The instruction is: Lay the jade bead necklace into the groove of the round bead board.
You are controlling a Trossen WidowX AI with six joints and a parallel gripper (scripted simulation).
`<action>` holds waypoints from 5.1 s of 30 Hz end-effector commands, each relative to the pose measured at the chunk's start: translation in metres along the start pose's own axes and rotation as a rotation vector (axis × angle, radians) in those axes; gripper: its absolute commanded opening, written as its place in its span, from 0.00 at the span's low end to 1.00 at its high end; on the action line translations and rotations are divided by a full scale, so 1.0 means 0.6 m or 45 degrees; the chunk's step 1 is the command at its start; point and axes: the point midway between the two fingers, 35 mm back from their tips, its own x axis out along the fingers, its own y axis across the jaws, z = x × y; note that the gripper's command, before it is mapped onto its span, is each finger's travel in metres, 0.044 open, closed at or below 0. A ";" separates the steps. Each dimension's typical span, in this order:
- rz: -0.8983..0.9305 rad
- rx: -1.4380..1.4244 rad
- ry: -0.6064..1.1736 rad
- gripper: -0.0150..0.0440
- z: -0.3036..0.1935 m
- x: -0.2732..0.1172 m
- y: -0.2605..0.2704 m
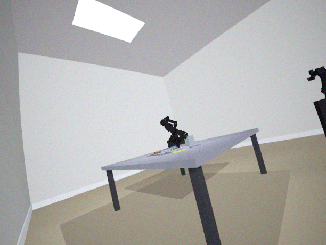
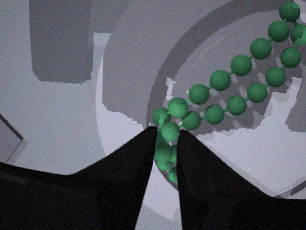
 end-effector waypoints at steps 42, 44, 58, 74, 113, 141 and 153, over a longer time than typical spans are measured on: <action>-0.007 -0.008 -0.002 0.25 -0.001 -0.023 -0.061; -0.007 -0.008 -0.002 0.25 -0.001 -0.023 -0.061; -0.003 0.000 -0.007 0.39 0.002 -0.010 -0.061; -0.007 -0.008 -0.001 1.00 0.000 -0.017 -0.062; -0.006 -0.660 -0.001 0.46 0.016 -0.045 -0.041; -0.008 -0.660 -0.001 0.46 0.015 0.003 -0.041; -0.002 -0.651 0.001 0.25 0.017 0.000 -0.042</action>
